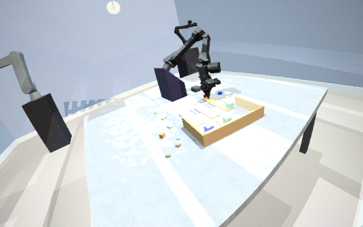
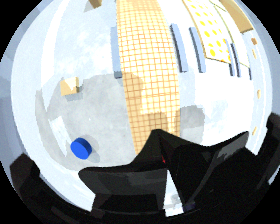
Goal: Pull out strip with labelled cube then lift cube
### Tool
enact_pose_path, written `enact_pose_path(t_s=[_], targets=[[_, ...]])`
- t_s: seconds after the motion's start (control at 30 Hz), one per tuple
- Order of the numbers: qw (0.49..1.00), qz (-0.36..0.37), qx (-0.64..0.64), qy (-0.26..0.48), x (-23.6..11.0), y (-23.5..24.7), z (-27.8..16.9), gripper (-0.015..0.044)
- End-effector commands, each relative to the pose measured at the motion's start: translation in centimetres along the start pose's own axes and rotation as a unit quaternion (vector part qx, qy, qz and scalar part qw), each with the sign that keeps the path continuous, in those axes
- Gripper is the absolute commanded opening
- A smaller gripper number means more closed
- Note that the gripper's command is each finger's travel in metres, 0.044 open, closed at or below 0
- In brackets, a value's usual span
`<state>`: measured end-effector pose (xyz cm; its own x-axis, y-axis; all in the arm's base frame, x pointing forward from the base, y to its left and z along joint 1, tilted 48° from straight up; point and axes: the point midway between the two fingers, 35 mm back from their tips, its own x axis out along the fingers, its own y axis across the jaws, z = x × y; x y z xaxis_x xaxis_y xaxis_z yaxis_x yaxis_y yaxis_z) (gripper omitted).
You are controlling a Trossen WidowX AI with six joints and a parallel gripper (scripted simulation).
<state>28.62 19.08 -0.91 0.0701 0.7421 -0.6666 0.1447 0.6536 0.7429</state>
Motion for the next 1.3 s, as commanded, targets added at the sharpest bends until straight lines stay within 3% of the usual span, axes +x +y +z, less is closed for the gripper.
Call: enact_pose_path(t_s=[0.0,1.27], targets=[[1.0,-0.003,0.004,0.015,0.5,-0.2,-1.6,0.0],[1.0,-0.003,0.005,0.016,0.4,-0.2,-6.7,0.0]])
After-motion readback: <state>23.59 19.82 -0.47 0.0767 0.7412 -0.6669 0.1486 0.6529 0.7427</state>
